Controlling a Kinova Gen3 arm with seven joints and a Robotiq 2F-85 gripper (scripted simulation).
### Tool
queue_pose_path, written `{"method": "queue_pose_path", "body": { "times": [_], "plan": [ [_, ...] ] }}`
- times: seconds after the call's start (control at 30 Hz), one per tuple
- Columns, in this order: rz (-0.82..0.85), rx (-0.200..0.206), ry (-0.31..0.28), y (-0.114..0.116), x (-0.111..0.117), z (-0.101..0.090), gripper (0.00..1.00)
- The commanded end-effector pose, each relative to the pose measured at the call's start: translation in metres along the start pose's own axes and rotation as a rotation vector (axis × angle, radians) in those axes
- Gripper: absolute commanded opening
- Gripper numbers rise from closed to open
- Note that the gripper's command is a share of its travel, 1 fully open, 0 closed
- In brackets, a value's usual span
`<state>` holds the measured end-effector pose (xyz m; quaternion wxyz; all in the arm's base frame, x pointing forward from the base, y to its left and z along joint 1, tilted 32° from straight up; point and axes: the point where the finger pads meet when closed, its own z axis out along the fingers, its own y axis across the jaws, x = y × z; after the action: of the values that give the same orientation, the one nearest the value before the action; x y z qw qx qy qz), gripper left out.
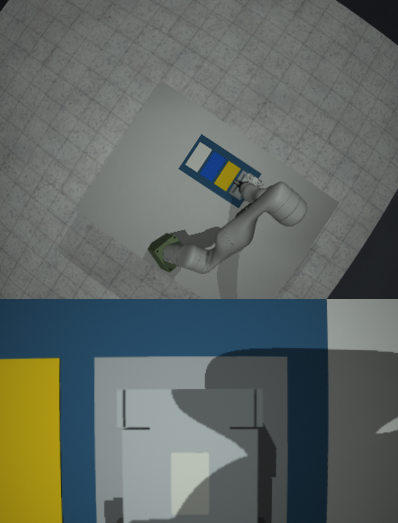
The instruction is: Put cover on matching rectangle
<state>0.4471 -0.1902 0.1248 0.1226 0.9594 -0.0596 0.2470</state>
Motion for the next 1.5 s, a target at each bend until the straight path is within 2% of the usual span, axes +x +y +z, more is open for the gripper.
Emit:
{"method": "queue_pose_path", "body": {
  "times": [0.0, 1.07, 1.47],
  "plan": [
    [0.000, 0.000, 0.001, 0.000, 0.000, 0.000, 0.00],
    [0.000, 0.000, 0.001, 0.000, 0.000, -0.001, 0.00],
    [0.000, 0.000, 0.001, 0.000, 0.000, -0.016, 0.00]
  ]
}}
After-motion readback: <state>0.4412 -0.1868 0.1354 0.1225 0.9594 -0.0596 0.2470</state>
